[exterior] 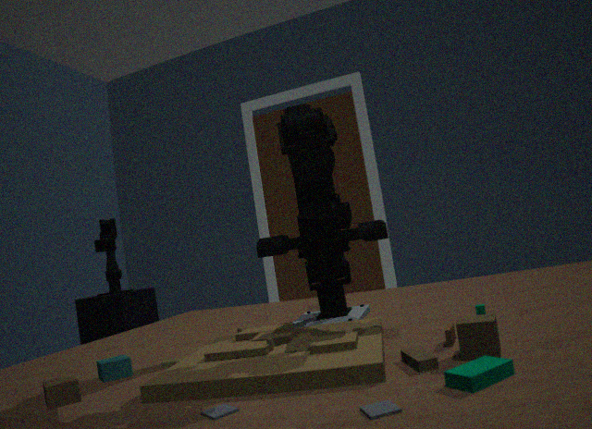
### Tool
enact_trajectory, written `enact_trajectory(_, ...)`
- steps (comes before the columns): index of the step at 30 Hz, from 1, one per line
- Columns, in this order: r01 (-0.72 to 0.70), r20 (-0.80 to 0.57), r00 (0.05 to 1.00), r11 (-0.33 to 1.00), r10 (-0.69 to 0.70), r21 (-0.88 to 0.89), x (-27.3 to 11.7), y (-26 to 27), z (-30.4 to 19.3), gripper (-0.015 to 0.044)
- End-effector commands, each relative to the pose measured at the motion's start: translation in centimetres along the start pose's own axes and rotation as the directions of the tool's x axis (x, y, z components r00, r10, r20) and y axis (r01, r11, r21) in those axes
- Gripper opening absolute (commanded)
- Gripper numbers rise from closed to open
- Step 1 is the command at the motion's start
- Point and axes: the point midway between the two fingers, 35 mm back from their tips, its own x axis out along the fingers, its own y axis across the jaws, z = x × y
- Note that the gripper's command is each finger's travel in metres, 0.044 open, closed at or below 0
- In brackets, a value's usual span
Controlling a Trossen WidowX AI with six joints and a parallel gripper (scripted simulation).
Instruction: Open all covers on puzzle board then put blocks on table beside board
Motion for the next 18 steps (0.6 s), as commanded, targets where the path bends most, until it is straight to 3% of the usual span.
enact_trajectory(1,-0.003,-0.002,1.000,1.000,0.003,0.006,0.3,0.1,0.0,0.0000)
enact_trajectory(18,-0.003,-0.001,1.000,1.000,0.003,0.006,2.0,0.1,0.1,0.0000)
